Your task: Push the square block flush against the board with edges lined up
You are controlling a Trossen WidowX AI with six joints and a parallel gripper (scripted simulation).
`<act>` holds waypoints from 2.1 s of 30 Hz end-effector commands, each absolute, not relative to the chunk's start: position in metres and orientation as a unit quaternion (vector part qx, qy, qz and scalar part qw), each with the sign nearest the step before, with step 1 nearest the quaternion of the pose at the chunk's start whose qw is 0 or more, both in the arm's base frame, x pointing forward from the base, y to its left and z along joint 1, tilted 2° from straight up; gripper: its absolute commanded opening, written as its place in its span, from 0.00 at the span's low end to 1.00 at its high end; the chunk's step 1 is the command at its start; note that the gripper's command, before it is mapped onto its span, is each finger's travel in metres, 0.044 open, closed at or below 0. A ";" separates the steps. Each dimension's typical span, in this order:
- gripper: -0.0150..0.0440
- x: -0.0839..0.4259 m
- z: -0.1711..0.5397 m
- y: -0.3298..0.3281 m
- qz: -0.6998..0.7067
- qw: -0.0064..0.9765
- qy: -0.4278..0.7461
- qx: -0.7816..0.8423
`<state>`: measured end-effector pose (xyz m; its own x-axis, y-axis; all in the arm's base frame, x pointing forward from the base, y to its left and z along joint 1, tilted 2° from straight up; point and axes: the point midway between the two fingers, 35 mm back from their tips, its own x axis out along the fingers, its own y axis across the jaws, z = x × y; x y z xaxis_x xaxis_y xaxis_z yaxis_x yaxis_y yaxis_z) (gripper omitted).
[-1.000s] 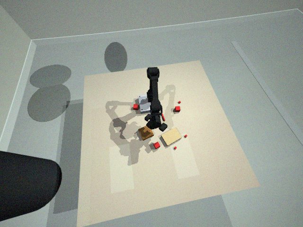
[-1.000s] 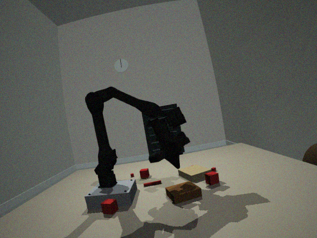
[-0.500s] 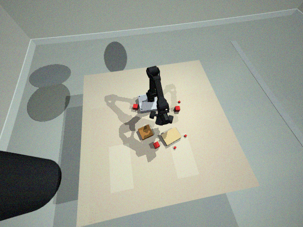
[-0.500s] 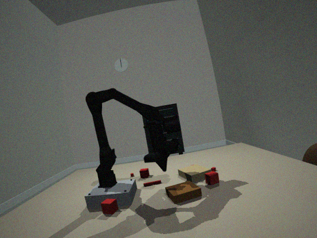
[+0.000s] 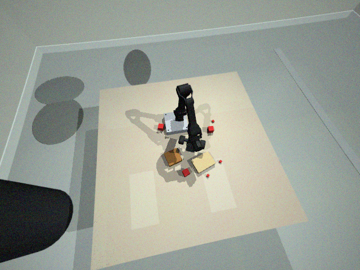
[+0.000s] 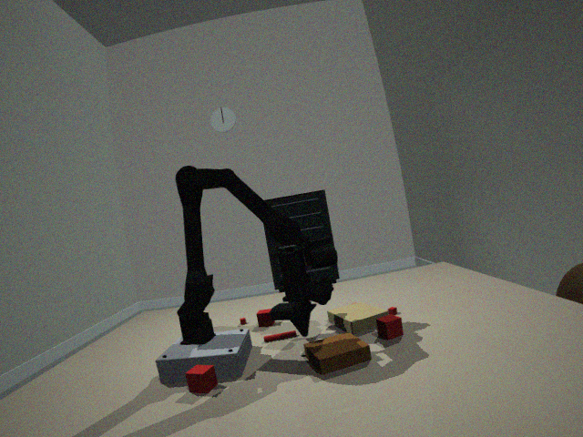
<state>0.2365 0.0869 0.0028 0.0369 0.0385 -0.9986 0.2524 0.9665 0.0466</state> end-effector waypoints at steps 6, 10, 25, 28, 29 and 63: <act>0.25 0.225 0.002 0.092 -0.076 0.712 0.691 0.102; 0.25 0.218 0.002 0.094 -0.076 0.712 0.691 0.102; 0.25 0.195 0.002 0.102 -0.076 0.711 0.691 0.103; 0.25 0.190 0.002 0.103 -0.076 0.711 0.692 0.103; 0.25 0.189 0.002 0.103 -0.076 0.711 0.692 0.103; 0.25 0.151 -0.002 0.109 -0.076 0.710 0.693 0.103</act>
